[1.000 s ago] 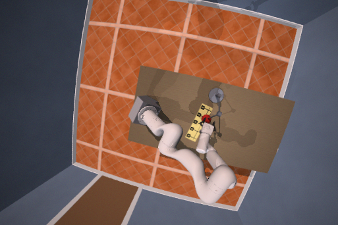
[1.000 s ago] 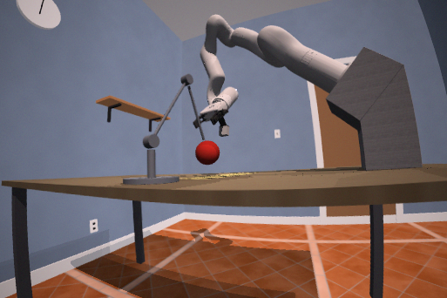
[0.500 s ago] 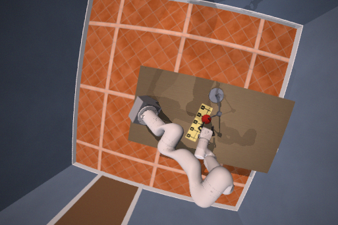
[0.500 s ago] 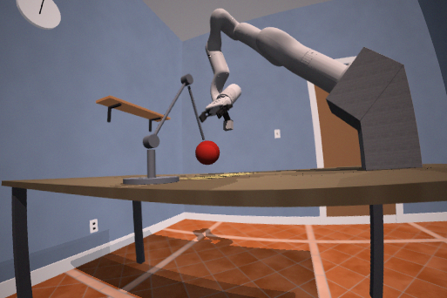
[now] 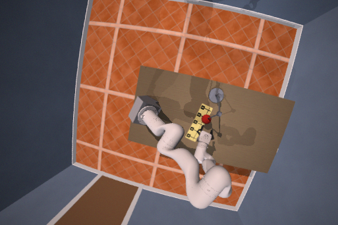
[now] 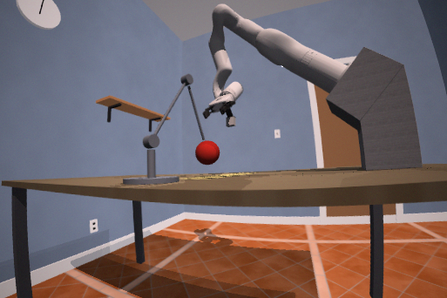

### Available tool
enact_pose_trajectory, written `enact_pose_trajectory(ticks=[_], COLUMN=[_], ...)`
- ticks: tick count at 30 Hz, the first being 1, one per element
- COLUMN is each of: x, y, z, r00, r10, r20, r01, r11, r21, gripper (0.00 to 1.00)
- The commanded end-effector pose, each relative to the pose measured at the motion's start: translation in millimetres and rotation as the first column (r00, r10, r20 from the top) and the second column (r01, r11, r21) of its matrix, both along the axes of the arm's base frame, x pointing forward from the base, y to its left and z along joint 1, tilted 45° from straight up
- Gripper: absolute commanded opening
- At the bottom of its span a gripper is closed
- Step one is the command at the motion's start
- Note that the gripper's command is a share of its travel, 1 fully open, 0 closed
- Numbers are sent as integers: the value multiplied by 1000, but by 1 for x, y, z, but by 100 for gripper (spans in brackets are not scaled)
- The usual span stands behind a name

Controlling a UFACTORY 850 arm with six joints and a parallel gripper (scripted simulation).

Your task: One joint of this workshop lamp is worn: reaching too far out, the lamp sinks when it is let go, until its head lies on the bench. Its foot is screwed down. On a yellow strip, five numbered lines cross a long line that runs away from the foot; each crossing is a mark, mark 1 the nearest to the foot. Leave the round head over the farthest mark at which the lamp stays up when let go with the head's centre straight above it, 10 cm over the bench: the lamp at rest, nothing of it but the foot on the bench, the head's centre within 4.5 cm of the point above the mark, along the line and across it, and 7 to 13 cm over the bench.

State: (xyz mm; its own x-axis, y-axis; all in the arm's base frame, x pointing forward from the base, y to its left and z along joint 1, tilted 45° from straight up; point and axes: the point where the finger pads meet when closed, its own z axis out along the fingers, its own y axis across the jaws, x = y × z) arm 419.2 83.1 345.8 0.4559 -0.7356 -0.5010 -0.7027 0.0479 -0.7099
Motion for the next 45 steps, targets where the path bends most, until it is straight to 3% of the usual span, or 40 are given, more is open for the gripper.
enact_pose_trajectory(ticks=[1,45], x=[-2,-4], y=[-3,-5], z=[3,4], r00=[1000,1000], r10=[0,0], r20=[1,2], r01=[0,0], r11=[1000,1000], r21=[0,0], gripper=[100,100])
